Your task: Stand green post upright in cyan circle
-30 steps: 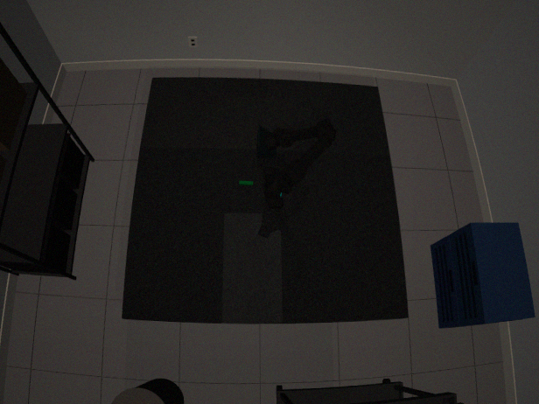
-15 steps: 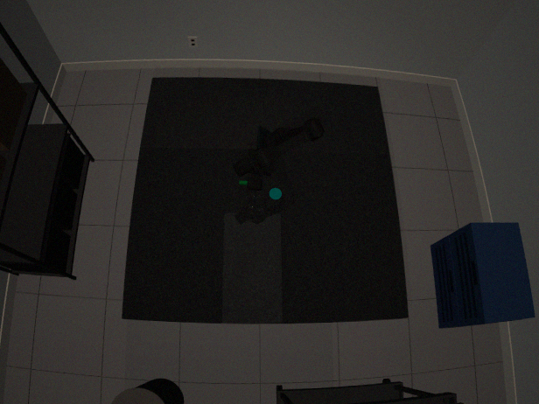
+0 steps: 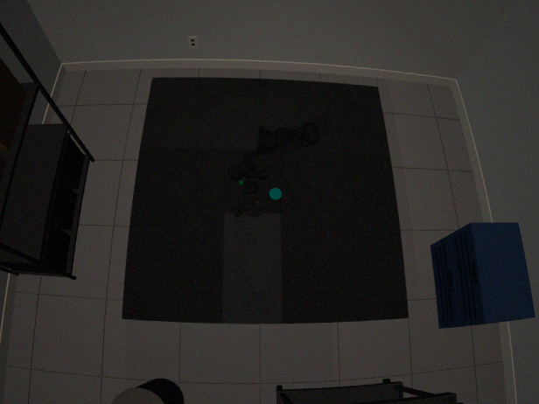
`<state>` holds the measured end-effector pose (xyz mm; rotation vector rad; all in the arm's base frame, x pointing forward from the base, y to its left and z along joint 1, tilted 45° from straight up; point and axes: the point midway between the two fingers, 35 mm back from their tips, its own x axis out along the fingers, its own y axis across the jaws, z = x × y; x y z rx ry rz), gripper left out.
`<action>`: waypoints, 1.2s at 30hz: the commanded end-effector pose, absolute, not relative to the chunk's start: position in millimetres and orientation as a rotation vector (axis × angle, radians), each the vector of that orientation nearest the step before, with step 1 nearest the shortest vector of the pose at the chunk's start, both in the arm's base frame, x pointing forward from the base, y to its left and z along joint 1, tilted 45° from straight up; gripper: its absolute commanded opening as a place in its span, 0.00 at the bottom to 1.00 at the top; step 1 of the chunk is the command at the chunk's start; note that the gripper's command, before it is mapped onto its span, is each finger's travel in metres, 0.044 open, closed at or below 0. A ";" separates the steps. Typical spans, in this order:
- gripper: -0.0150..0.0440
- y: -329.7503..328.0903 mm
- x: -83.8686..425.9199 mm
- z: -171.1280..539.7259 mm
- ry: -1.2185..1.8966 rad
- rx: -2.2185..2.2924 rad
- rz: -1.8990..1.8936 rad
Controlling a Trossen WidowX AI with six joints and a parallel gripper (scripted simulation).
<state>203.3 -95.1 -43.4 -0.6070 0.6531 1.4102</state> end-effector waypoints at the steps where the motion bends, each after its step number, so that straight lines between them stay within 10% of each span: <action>1: 0.65 -63.9 198.9 -67.2 0.646 -0.589 1.413; 5: 0.65 -62.5 198.6 -68.3 0.645 -0.589 1.413; 13: 0.29 -62.5 198.6 -68.3 0.645 -0.589 1.413; 36: 0.29 -104.3 201.9 -32.9 0.652 -0.593 1.411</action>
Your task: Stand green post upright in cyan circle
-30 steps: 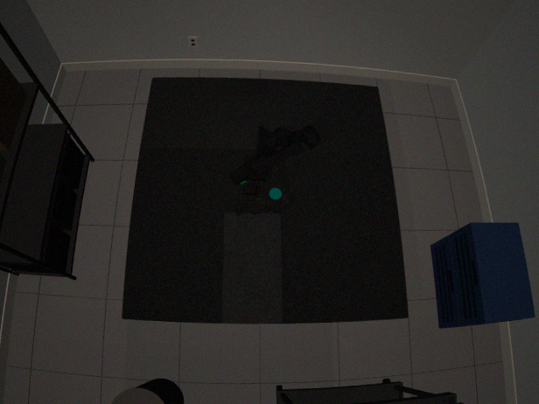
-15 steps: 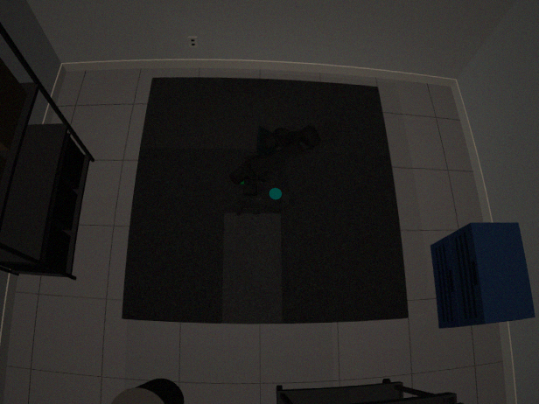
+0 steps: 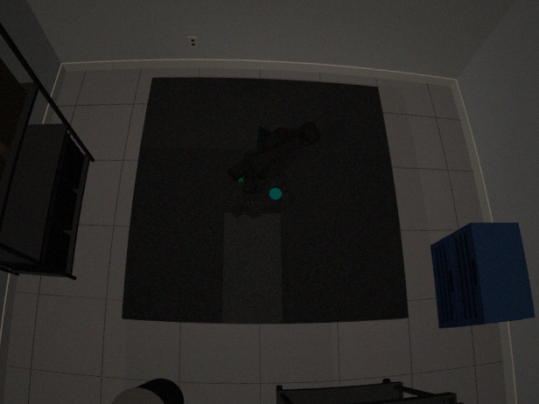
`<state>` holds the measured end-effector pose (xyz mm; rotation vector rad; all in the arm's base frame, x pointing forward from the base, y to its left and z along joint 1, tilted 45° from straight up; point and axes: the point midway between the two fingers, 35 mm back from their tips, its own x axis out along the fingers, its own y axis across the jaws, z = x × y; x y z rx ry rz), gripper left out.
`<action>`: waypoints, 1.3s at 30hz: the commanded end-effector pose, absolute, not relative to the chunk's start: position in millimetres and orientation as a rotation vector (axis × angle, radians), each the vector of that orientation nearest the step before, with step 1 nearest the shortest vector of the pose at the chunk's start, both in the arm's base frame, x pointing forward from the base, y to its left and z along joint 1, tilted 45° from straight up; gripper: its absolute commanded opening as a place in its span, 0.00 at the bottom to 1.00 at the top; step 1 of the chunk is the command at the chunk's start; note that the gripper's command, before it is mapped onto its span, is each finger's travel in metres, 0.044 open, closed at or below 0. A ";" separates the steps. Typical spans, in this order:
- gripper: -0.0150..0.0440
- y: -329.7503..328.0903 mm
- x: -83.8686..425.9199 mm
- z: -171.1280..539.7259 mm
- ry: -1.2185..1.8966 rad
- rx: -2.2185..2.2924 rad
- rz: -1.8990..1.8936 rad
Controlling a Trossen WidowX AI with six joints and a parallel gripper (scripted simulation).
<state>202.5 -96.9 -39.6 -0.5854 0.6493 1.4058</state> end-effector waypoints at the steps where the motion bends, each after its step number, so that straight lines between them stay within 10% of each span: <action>1: 0.29 -106.5 201.8 -30.8 0.652 -0.593 1.411; 39: 0.29 -136.2 205.1 33.2 0.876 -0.316 1.259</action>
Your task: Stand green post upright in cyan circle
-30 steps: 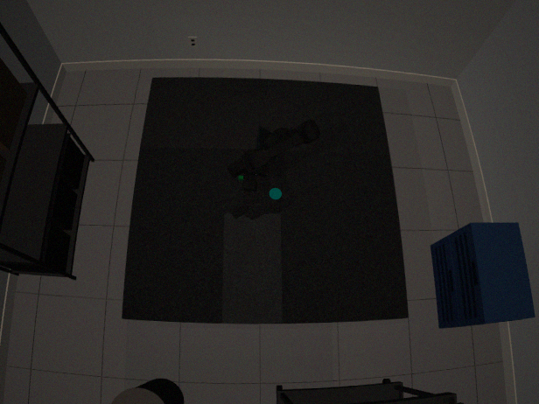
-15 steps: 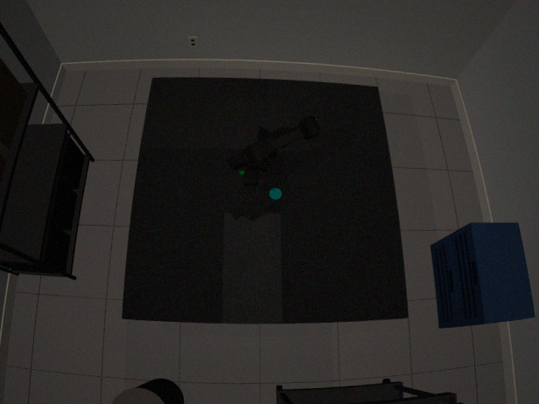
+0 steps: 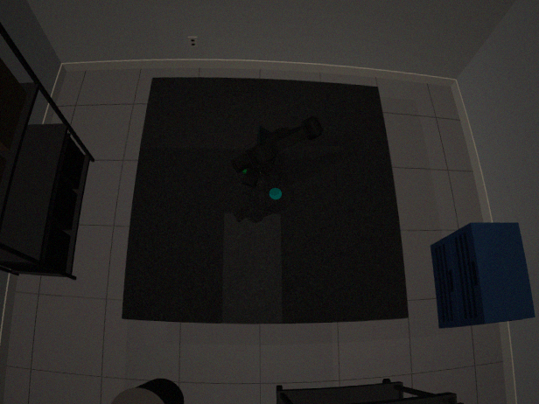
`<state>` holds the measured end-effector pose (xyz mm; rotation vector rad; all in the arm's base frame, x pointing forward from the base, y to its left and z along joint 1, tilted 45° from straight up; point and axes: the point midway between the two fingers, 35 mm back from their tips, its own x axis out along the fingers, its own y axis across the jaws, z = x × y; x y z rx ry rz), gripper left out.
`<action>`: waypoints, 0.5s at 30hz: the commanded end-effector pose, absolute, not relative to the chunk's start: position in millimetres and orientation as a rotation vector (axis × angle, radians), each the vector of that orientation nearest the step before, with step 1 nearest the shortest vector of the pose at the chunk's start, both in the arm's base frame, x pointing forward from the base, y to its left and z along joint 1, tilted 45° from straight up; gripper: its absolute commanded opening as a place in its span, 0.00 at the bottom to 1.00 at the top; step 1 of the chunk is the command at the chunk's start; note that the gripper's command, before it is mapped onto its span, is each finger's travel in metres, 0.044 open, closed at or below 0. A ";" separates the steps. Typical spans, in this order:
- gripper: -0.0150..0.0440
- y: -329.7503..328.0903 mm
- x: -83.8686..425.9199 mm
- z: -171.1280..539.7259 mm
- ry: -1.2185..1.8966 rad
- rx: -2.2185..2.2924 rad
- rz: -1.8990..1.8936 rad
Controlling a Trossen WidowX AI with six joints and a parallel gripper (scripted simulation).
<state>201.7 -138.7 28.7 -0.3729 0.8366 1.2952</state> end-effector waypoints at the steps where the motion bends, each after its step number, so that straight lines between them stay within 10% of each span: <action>1: 0.29 -135.5 205.8 34.4 0.890 -0.298 1.249; 15: 0.29 -125.6 215.8 50.2 1.070 -0.048 1.087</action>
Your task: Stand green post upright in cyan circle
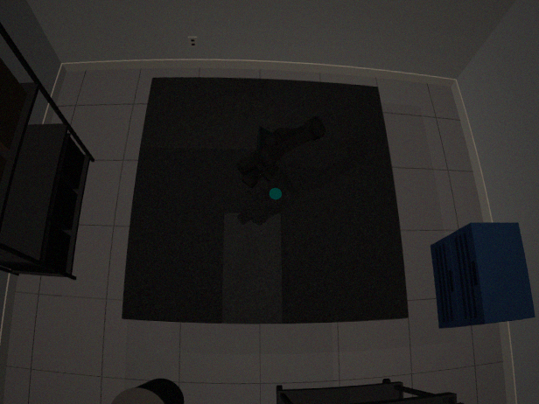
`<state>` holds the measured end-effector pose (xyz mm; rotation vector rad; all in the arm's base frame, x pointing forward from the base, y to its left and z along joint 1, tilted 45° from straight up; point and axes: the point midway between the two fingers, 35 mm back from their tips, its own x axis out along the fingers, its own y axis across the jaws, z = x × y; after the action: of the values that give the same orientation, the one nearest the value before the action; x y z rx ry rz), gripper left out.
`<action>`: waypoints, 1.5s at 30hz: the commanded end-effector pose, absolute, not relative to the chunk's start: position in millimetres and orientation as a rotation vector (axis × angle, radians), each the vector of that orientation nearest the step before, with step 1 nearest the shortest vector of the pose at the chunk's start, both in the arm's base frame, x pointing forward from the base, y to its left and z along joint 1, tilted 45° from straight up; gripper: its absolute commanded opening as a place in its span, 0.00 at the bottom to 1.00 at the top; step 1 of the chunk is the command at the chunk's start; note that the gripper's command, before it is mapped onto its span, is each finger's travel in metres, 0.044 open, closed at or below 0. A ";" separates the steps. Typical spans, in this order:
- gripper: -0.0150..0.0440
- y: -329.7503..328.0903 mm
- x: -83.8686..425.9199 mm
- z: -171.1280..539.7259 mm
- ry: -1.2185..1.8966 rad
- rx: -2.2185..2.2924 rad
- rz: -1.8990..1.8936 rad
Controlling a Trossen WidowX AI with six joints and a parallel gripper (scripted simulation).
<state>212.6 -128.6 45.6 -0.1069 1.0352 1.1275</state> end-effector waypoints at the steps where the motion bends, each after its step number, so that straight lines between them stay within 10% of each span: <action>1: 0.29 -124.9 216.4 51.4 1.082 -0.030 1.075; 45: 0.29 -86.3 239.5 102.2 1.507 0.759 0.454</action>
<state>237.6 -90.3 97.4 0.6987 1.4880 0.5022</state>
